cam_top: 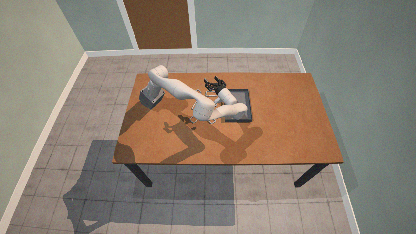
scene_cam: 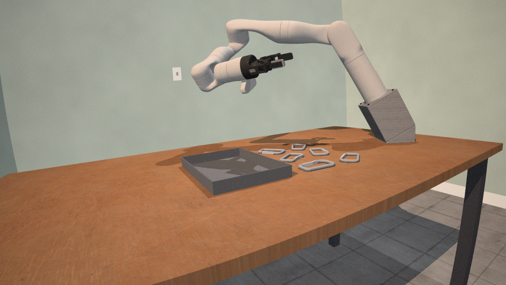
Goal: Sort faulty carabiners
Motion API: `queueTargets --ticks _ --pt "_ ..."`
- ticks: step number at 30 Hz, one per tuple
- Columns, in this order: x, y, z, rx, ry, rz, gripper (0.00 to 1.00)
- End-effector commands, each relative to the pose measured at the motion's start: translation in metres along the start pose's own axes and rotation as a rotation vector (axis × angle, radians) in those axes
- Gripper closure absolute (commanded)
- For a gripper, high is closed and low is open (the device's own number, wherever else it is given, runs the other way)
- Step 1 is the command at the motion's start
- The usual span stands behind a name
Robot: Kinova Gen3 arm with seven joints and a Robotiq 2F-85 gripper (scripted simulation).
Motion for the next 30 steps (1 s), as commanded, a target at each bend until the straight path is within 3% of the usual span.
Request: queueTargets --ticks 1,5,6,9,12,22,23,30 --pt "-0.001 0.001 0.002 0.0 0.01 -0.004 0.0" --pt "-0.001 0.001 0.002 0.0 0.01 -0.004 0.0" --pt "0.0 0.006 0.007 0.118 0.183 -0.185 0.0" --pt "0.0 0.006 0.007 0.123 0.189 -0.193 0.0" --pt "0.001 0.007 0.008 0.147 0.225 -0.23 0.0" --pt "0.001 0.007 0.008 0.147 0.225 -0.23 0.0" --pt "0.009 0.006 0.011 0.263 0.382 -0.401 0.0" --pt "0.009 0.007 0.012 0.287 0.418 -0.438 0.0"
Point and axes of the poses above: the point where the finger pads meet when closed, its own x axis out along the fingers, its own y axis across the jaws, z = x × y, the point moved 3 cm from there along -x, back along the fingers, and after that the axes turned 4 degrees about -x, right-handed, at the moved point
